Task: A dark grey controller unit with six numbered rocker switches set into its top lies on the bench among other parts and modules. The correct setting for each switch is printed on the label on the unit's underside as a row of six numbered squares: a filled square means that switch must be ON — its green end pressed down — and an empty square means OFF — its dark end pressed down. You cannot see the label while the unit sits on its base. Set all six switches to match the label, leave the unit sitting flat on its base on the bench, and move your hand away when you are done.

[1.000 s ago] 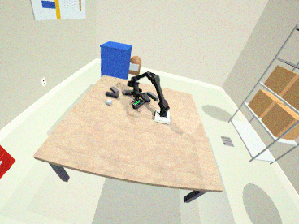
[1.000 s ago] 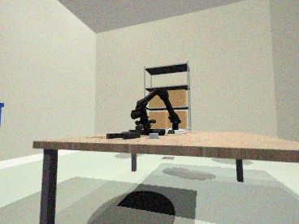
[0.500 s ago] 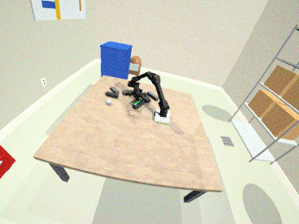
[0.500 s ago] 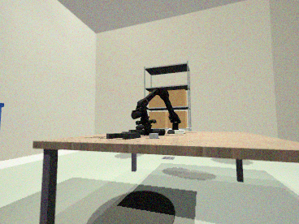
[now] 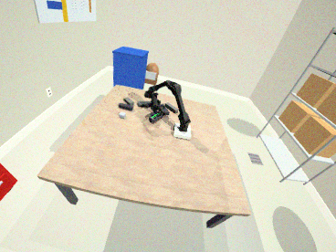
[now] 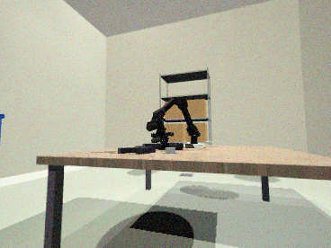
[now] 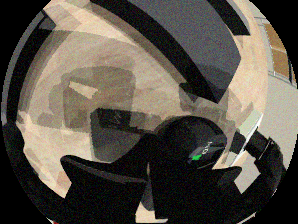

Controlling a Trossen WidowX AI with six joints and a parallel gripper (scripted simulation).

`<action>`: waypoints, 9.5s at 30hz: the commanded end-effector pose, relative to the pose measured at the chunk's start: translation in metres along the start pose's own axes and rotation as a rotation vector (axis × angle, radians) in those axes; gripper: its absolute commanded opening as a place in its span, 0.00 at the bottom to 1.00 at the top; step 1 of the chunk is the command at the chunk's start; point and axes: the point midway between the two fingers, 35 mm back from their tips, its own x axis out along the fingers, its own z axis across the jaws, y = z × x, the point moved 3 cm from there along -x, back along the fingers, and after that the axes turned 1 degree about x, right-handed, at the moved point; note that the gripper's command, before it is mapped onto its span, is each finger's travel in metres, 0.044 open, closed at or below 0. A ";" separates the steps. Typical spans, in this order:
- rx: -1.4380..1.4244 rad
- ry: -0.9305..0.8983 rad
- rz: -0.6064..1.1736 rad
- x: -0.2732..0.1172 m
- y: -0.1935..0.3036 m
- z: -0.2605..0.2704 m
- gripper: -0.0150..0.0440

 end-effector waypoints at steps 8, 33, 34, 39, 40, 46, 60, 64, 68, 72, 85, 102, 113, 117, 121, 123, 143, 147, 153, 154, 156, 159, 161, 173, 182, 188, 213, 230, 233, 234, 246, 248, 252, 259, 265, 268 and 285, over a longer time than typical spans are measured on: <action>-0.001 0.004 0.002 -0.055 0.001 0.003 0.25; 0.061 -0.276 0.015 -0.051 0.000 -0.085 0.25; 0.061 -0.277 0.015 -0.049 0.000 -0.085 0.25; 0.062 -0.278 0.015 -0.042 0.000 -0.082 0.25; 0.062 -0.278 0.015 -0.040 0.000 -0.082 0.25; 0.062 -0.280 0.016 -0.031 0.000 -0.080 0.25; 0.063 -0.281 0.016 -0.012 0.000 -0.075 0.25; 0.063 -0.281 0.016 -0.012 0.000 -0.075 0.25; 0.063 -0.281 0.016 -0.012 0.000 -0.075 0.25; 0.062 -0.281 0.014 -0.046 0.000 -0.084 0.25; 0.062 -0.284 0.021 -0.062 0.053 -0.067 0.25; 0.061 -0.284 0.022 -0.045 0.060 -0.059 0.25; 0.062 -0.283 0.022 -0.029 0.060 -0.055 0.25; 0.062 -0.283 0.022 -0.026 0.060 -0.054 0.25; 0.062 -0.283 0.022 -0.020 0.060 -0.053 0.25; 0.062 -0.283 0.022 -0.020 0.060 -0.053 0.25; 0.062 -0.284 0.022 -0.063 0.066 -0.065 0.25; 0.061 -0.283 0.026 -0.063 0.098 -0.066 0.25; 0.061 -0.283 0.026 -0.060 0.100 -0.065 0.25; 0.061 -0.283 0.026 -0.058 0.100 -0.064 0.25; 0.061 -0.283 0.026 -0.055 0.100 -0.063 0.25; 0.061 -0.283 0.026 -0.051 0.100 -0.061 0.25; 0.061 -0.283 0.026 -0.048 0.100 -0.060 0.25; 0.062 -0.284 0.026 -0.030 0.100 -0.054 0.25; 0.062 -0.283 0.026 -0.021 0.100 -0.051 0.25; 0.062 -0.283 0.026 -0.021 0.100 -0.051 0.25; 0.062 -0.283 0.021 -0.063 0.050 -0.077 0.25; 0.062 -0.283 0.021 -0.063 0.050 -0.077 0.25; 0.062 -0.283 0.021 -0.063 0.050 -0.077 0.25; 0.062 -0.283 0.021 -0.063 0.050 -0.077 0.25; 0.064 -0.460 0.017 -0.024 0.053 -0.118 0.25; 0.065 -0.482 0.018 -0.018 0.053 -0.123 0.25; 0.065 -0.485 0.019 -0.017 0.053 -0.123 0.25; 0.065 -0.485 0.019 -0.008 0.053 -0.120 0.25; 0.065 -0.485 0.019 0.004 0.053 -0.116 0.25; 0.065 -0.485 0.019 0.009 0.053 -0.115 0.25; 0.065 -0.485 0.019 0.029 0.053 -0.110 0.25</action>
